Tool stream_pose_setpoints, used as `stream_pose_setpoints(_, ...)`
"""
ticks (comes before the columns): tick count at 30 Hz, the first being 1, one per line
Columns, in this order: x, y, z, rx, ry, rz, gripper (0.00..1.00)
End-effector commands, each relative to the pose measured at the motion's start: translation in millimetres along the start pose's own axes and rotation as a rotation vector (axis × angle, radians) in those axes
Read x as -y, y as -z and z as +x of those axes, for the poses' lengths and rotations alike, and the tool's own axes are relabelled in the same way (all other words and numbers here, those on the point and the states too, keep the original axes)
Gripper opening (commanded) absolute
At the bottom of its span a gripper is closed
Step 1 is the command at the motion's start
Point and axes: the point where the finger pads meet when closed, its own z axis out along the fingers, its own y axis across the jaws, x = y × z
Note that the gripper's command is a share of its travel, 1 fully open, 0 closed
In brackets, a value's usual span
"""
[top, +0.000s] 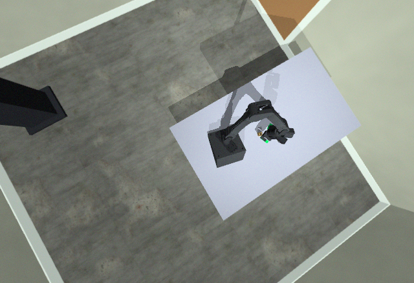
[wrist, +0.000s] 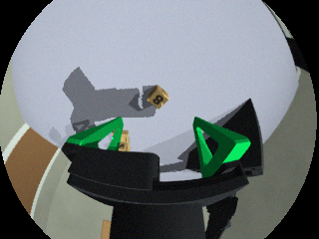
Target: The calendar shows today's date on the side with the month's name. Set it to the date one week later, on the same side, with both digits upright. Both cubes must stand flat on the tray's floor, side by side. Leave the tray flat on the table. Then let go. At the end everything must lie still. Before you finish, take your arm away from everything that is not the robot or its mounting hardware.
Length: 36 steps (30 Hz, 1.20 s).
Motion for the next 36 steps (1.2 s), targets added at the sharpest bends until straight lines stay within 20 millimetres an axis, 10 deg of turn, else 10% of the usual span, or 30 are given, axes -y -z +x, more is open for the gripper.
stream_pose_setpoints(1,4.8,-6.1,0.3,-0.004,-0.168,0.006,1.00)
stream_pose_setpoints(23,3.1,-7.4,-2.4,0.000,-0.733,0.002,1.00)
stream_pose_setpoints(24,3.1,-7.4,-2.4,0.000,-0.733,0.002,0.45)
stream_pose_setpoints(36,3.2,-7.4,-2.3,0.000,-0.733,0.002,0.45)
